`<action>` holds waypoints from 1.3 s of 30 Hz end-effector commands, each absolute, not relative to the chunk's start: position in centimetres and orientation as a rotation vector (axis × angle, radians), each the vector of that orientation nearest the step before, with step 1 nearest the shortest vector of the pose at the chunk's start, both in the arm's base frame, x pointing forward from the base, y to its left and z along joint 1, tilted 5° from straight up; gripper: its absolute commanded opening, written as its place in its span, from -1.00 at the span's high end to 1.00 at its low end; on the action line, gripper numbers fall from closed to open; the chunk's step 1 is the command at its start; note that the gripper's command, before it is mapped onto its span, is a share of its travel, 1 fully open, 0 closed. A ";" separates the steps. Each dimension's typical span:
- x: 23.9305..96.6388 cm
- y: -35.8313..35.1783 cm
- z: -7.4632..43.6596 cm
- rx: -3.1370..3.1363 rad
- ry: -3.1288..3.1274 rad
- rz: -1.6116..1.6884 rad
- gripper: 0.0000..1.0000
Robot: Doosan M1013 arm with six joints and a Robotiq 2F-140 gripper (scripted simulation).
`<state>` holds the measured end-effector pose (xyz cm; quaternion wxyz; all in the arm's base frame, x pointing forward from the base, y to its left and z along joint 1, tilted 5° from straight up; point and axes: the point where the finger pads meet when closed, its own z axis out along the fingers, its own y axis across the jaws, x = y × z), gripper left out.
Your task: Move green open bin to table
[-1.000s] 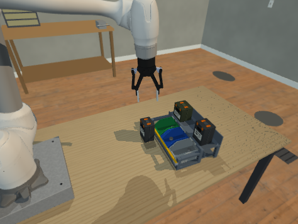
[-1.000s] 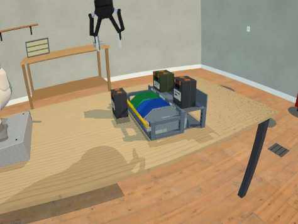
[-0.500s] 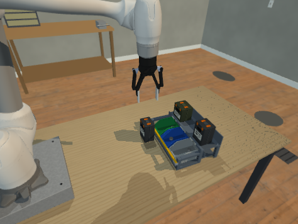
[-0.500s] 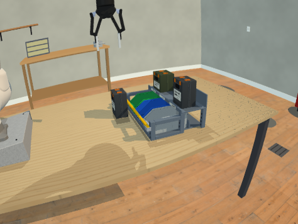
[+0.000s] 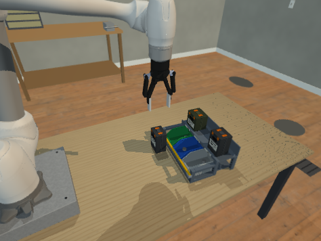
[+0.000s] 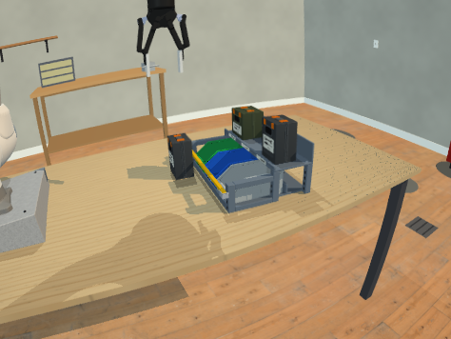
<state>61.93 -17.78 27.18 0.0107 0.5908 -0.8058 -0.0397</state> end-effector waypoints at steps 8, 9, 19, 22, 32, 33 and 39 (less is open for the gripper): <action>65.2 -14.0 27.2 1.844 -2.514 -0.124 -0.15; 65.2 -14.0 27.2 1.844 -2.514 -0.124 -0.15; 66.7 -12.4 27.2 1.843 -2.515 -0.124 -0.15; 68.9 -9.9 27.2 1.844 -2.514 -0.124 -0.15; 68.9 -9.9 27.2 1.844 -2.514 -0.124 -0.15; 68.9 -9.9 27.2 1.844 -2.514 -0.124 -0.15; 71.7 -6.6 27.1 1.844 -2.514 -0.124 -0.15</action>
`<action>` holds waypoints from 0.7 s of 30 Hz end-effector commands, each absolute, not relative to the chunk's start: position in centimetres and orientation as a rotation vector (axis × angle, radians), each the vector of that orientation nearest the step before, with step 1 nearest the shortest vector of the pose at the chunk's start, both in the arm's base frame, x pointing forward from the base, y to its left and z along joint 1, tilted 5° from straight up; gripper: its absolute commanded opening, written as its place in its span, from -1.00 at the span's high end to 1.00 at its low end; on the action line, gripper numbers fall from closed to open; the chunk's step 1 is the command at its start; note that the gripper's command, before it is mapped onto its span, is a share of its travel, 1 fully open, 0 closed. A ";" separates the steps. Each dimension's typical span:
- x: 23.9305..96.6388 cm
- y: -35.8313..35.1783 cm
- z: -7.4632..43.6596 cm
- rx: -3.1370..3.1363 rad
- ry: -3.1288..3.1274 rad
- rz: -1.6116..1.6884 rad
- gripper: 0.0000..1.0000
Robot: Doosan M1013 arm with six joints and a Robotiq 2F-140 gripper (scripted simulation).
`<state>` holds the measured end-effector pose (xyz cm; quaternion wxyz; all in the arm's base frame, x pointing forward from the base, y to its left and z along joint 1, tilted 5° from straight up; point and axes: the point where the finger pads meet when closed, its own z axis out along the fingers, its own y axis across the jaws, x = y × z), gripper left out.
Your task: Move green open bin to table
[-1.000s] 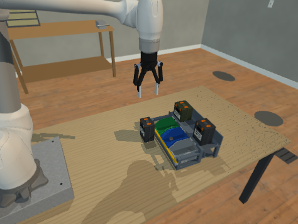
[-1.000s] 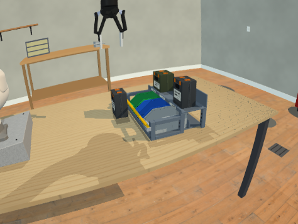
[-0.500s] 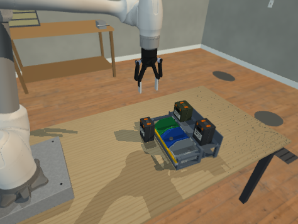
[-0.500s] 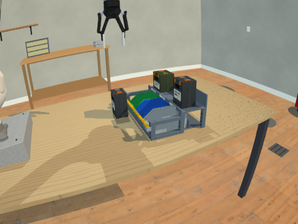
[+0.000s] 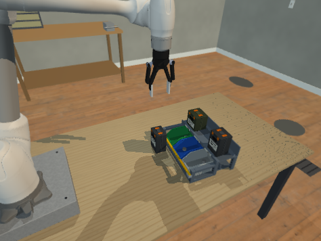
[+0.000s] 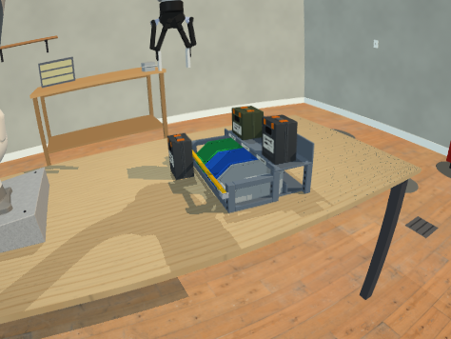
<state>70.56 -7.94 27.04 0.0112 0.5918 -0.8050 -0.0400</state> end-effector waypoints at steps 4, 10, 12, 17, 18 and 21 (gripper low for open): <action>71.7 -6.6 27.1 1.844 -2.514 -0.124 -0.15; 71.7 -6.6 27.1 1.844 -2.514 -0.124 -0.15; 71.7 -6.6 27.1 1.844 -2.514 -0.124 -0.15; 71.1 -7.4 27.1 1.844 -2.514 -0.124 -0.15; 71.1 -7.4 27.1 1.844 -2.514 -0.124 -0.15; 71.1 -7.4 27.1 1.844 -2.514 -0.124 -0.15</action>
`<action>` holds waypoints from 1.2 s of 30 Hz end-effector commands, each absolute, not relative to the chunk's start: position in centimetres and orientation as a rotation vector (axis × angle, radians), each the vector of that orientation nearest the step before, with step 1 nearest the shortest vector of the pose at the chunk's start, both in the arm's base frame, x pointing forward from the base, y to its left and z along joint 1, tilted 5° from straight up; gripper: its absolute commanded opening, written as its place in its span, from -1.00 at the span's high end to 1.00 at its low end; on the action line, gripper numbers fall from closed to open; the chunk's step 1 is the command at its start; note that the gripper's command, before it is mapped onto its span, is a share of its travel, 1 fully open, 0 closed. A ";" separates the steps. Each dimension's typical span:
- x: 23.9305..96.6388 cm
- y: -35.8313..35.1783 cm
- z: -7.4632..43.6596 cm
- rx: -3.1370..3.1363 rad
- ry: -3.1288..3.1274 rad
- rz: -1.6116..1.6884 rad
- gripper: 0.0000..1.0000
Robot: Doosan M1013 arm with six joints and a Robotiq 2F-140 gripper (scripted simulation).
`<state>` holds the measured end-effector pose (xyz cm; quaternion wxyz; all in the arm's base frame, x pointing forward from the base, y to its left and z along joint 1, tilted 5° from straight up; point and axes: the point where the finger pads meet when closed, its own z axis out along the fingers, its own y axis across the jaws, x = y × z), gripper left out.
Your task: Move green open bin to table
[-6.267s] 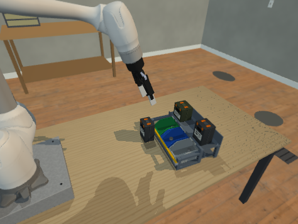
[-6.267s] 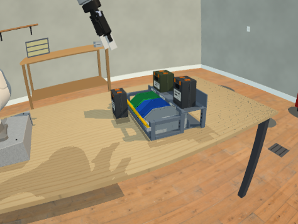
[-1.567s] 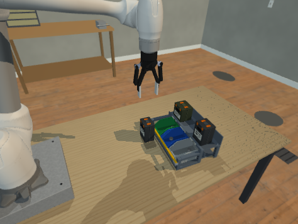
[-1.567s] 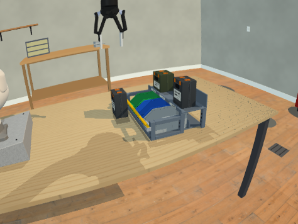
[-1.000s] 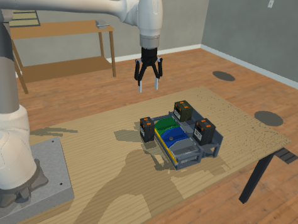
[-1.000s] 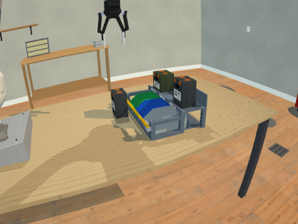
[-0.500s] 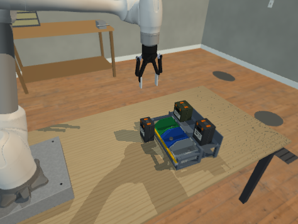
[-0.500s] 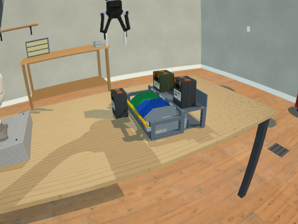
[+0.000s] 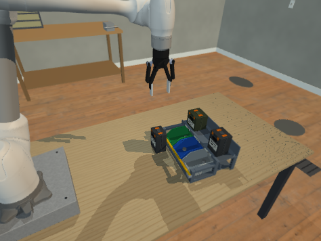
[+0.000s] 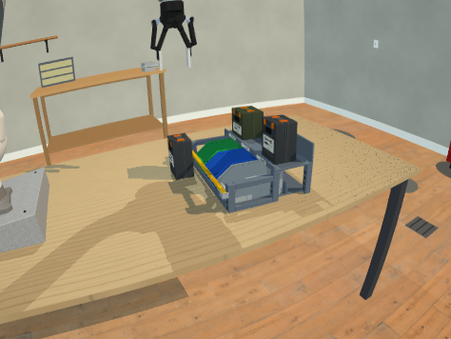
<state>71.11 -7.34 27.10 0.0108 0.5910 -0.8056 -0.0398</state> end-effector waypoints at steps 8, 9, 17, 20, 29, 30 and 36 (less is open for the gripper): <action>71.1 -7.4 27.1 1.844 -2.514 -0.124 -0.15; 71.0 -7.5 27.1 1.844 -2.514 -0.124 -0.15; 70.7 -7.8 27.1 1.844 -2.514 -0.124 -0.15; 70.7 -7.8 27.1 1.844 -2.514 -0.124 -0.15; 70.6 -7.9 27.1 1.844 -2.514 -0.124 -0.15; 70.6 -8.0 27.1 1.844 -2.514 -0.124 -0.15; 70.6 -8.0 27.1 1.844 -2.514 -0.124 -0.15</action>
